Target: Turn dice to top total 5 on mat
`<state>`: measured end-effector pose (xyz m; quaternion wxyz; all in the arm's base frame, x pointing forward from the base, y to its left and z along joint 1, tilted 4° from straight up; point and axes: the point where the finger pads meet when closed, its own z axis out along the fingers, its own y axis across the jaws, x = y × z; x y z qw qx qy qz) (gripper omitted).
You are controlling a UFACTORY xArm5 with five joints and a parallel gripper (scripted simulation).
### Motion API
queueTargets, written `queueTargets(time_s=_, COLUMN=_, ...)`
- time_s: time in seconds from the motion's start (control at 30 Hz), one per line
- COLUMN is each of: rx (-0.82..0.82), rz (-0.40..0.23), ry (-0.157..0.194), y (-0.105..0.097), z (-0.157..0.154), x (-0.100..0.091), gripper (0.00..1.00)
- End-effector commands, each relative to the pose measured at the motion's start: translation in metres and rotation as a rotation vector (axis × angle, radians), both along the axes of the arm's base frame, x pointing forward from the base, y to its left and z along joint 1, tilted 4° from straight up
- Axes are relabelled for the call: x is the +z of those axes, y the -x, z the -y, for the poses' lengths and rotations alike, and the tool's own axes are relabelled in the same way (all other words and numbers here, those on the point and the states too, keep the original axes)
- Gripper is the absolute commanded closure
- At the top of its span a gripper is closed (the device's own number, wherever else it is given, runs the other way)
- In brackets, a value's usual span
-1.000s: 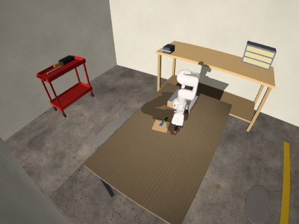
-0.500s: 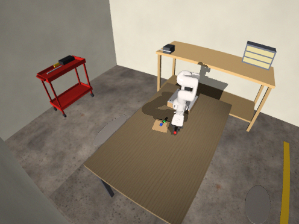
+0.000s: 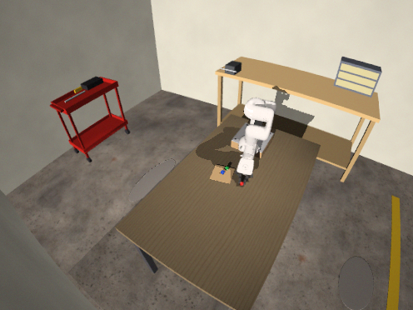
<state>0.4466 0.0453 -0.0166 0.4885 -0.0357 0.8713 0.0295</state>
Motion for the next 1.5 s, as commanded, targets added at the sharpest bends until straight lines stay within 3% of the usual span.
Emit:
queueTargets(time_s=0.0, rx=0.000, rz=0.002, ry=0.000, y=-0.0004, z=0.0000, x=0.0007, gripper=0.85)
queueTargets(time_s=0.73, rx=0.000, rz=0.002, ry=0.000, y=-0.0004, z=0.0000, x=0.0007, gripper=0.85)
queueTargets(time_s=1.23, rx=0.000, rz=0.002, ry=0.000, y=-0.0004, z=0.0000, x=0.0007, gripper=0.64)
queueTargets(time_s=1.47, rx=0.000, rz=0.002, ry=0.000, y=-0.0004, z=0.0000, x=0.0007, gripper=0.64)
